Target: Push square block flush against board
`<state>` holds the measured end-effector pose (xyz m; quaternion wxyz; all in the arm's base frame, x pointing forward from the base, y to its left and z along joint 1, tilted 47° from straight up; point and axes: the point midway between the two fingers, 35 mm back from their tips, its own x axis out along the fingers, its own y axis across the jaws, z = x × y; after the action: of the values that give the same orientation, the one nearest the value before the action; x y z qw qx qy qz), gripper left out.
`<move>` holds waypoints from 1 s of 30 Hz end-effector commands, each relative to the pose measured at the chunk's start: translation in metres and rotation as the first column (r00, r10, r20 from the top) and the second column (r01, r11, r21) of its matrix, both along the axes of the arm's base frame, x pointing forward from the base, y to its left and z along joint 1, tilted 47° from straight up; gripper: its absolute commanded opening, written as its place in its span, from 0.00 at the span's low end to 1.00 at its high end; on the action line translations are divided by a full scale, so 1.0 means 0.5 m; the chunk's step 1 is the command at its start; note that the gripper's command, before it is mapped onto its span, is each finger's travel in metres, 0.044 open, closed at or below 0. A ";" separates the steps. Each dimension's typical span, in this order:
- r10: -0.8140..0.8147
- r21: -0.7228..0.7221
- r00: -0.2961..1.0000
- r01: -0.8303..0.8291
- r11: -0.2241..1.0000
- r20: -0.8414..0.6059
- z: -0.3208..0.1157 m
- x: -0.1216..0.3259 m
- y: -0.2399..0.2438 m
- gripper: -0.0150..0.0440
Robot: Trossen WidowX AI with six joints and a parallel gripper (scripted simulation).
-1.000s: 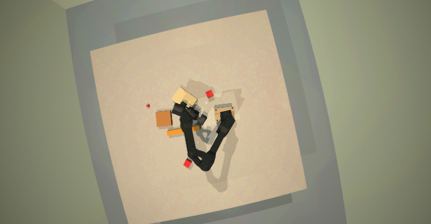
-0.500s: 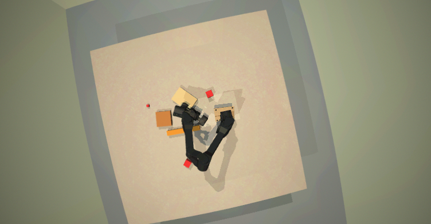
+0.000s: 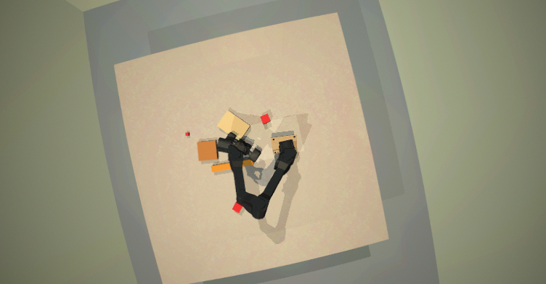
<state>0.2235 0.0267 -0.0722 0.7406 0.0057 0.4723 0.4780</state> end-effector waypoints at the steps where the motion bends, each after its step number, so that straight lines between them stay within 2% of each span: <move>1: -0.005 0.003 1.000 0.005 1.000 0.001 0.007 0.011 0.003 0.25; 17: -0.005 0.002 1.000 0.005 1.000 0.001 0.027 0.039 0.019 0.25; 30: -0.006 0.001 1.000 0.006 1.000 0.001 0.006 0.016 0.002 0.25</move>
<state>0.2358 0.0300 -0.0654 0.7424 0.0090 0.4719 0.4755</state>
